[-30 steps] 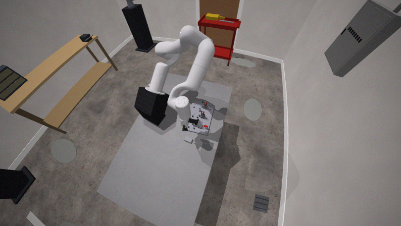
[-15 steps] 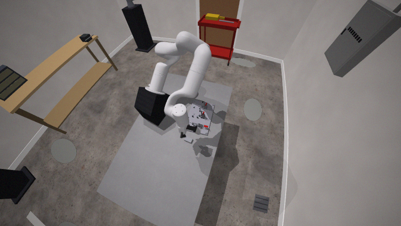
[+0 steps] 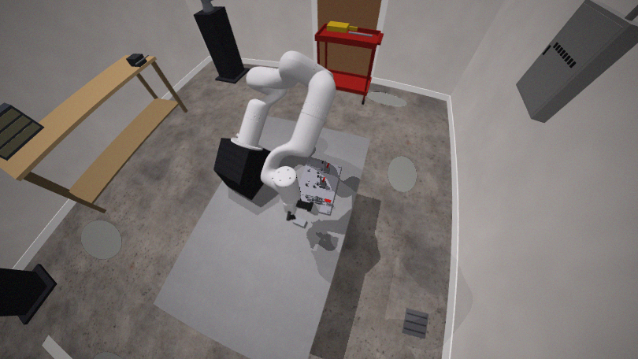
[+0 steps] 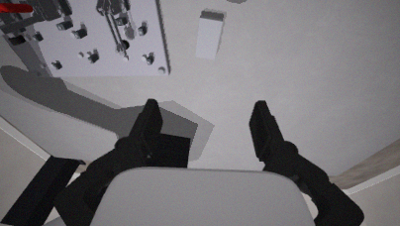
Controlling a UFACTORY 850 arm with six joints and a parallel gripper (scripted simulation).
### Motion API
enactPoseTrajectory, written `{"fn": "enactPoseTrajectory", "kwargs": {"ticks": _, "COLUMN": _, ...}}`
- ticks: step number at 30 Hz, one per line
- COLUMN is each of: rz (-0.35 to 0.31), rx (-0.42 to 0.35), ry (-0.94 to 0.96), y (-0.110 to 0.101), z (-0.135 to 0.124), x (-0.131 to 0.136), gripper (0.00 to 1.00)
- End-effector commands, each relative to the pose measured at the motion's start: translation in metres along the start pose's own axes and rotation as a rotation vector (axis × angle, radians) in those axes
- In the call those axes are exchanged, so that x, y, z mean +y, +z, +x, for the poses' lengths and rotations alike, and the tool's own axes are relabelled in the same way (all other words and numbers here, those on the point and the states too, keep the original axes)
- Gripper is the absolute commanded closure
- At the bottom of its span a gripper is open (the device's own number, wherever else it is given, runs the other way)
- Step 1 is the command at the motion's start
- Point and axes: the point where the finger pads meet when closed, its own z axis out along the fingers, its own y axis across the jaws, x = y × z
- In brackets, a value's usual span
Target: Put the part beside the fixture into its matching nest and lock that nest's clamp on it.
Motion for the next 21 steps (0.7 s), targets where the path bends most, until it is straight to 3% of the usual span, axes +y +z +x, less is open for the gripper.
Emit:
{"fn": "enactPoseTrajectory", "kwargs": {"ticks": 1, "rz": -0.001, "rx": 0.001, "ry": -0.001, "y": -0.0009, "z": 0.0006, "x": 0.0005, "gripper": 0.00}}
{"fn": "enactPoseTrajectory", "kwargs": {"ticks": 21, "rz": -0.001, "rx": 0.001, "ry": 0.154, "y": -0.0009, "z": 0.0006, "x": 0.0005, "gripper": 0.00}}
